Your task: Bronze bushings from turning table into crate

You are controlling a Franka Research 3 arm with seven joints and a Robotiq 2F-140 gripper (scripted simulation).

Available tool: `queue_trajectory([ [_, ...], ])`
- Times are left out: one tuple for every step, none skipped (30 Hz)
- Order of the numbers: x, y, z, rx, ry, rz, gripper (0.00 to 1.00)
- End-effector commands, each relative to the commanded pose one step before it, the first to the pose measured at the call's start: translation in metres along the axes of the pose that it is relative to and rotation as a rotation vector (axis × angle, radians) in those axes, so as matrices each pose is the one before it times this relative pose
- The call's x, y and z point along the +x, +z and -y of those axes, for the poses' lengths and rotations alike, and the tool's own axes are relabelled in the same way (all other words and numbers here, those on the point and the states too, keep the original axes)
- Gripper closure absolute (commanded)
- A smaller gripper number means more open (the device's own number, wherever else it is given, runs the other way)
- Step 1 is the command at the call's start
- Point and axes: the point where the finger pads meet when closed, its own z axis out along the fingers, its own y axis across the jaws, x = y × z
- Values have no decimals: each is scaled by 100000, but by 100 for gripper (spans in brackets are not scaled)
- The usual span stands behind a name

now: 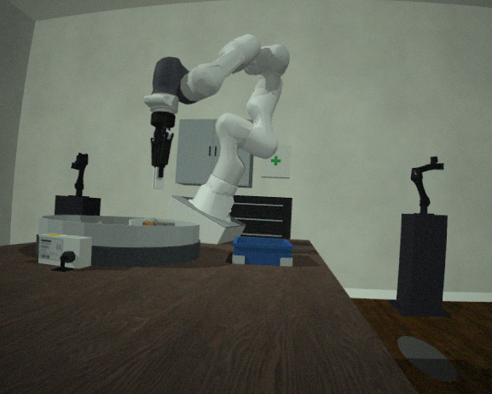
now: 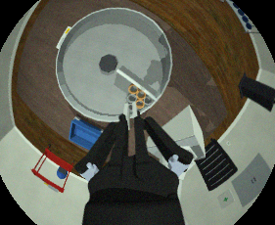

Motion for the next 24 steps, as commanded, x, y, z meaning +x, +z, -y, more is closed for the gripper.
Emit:
queue_trajectory([
  [52,24,-132,84,1118,-165,94],
  [0,8,1,4,0,67,94],
  [0,12,1,6,0,107,94],
  [1,18,2,9,0,154,94],
  [1,24,3,11,0,208,94],
  [2,31,3,14,0,266,94],
  [2,37,4,16,0,329,94],
  [3,45,4,17,0,395,94],
  [5,52,4,18,0,462,94],
  [7,58,5,18,1,530,94],
  [9,65,4,16,2,597,94],
  [0,0,0,0,0,0,94],
  [0,0,0,0,0,0,94],
  [12,71,4,13,2,663,94],
  [16,76,3,8,3,726,94],
  [21,79,3,1,4,785,94],
  [26,82,2,-7,5,839,94],
  [32,83,1,-17,6,887,94],
  [39,82,0,-28,6,929,94],
  [47,79,-1,-41,6,963,94],
  [56,75,-1,-56,5,989,94],
  [66,68,-1,-71,4,1007,94],
  [76,59,-1,-87,1,1015,94],
  [87,47,1,-103,-4,1014,94],
])
